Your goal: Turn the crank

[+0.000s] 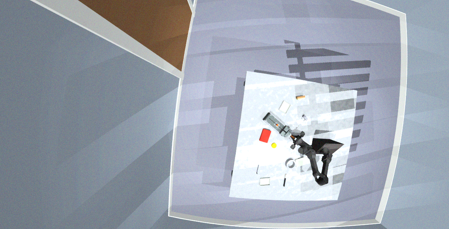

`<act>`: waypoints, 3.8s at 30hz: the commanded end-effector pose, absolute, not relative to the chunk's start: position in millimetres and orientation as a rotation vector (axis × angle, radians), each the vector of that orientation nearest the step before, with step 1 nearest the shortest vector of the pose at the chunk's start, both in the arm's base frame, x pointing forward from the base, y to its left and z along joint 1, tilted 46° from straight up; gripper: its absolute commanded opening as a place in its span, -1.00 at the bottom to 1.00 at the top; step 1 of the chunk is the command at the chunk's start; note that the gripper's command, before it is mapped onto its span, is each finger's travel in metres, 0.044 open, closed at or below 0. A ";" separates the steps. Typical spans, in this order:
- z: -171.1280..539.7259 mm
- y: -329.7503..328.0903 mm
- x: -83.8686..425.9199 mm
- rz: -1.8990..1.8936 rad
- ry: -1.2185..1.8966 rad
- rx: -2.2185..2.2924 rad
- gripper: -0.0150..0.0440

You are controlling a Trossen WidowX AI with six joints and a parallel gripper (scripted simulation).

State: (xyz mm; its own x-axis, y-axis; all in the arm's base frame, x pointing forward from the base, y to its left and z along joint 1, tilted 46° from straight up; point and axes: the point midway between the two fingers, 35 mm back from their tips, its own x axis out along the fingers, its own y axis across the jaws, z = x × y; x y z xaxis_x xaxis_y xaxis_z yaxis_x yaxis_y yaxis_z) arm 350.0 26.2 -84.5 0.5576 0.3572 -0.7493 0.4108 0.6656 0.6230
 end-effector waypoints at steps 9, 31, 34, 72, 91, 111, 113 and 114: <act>-93.8 22.4 345.2 -0.060 1.028 0.878 -0.49; -101.0 23.1 343.0 -0.060 1.028 0.878 -0.49; -101.7 23.4 342.9 -0.060 1.028 0.878 -0.49; -102.3 24.9 343.1 -0.060 1.028 0.878 -0.49; -102.3 24.9 343.1 -0.060 1.028 0.878 -0.49; -102.3 25.1 343.1 -0.060 1.028 0.878 -0.49; -102.3 25.1 343.1 -0.060 1.028 0.878 -0.49; -102.3 25.1 343.1 -0.060 1.028 0.878 -0.49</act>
